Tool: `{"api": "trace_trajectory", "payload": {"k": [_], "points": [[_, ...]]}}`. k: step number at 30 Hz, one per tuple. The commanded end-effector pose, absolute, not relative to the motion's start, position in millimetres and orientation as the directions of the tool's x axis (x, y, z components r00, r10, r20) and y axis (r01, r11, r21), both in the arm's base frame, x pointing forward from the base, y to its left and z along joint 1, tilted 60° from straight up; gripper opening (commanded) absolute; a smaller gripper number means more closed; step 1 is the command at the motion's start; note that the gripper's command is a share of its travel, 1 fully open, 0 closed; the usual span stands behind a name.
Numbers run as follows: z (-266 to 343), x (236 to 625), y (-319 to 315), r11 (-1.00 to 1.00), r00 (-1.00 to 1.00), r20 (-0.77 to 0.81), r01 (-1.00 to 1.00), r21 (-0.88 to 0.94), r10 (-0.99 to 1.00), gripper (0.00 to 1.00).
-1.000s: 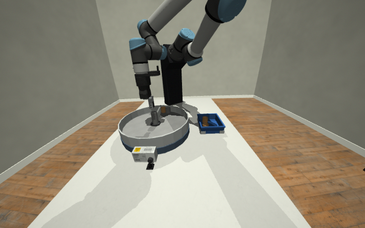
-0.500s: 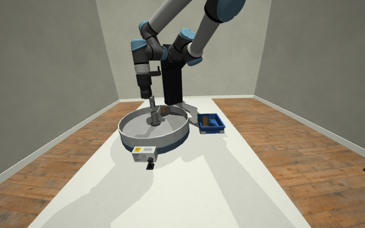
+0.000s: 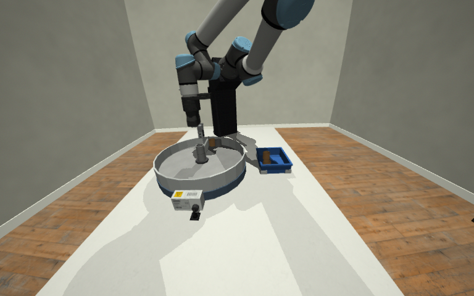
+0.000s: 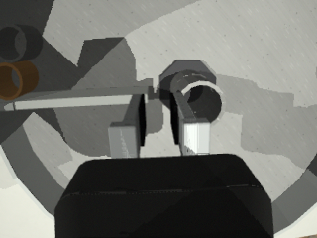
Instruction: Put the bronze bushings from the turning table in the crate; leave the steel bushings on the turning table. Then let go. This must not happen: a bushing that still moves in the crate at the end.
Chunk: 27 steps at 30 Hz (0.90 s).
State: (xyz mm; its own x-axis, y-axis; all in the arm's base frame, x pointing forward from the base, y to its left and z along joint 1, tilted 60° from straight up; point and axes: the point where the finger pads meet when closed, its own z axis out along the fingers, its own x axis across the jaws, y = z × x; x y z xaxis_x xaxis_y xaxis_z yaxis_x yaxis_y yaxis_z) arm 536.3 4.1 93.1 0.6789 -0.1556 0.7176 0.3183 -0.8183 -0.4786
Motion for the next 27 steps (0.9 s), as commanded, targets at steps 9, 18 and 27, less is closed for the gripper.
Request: {"api": "trace_trajectory", "payload": {"k": [9, 18, 27], "points": [[61.3, 509.5, 18.9, -0.818, 0.68, 0.716, 0.317, -0.481, -0.157, 0.45], [34.5, 486.7, 31.6, -0.817, 0.682, 0.715, 0.317, -0.482, -0.157, 0.45], [27.6, 480.9, 34.8, -0.817, 0.682, 0.715, 0.317, -0.482, -0.157, 0.45]]}}
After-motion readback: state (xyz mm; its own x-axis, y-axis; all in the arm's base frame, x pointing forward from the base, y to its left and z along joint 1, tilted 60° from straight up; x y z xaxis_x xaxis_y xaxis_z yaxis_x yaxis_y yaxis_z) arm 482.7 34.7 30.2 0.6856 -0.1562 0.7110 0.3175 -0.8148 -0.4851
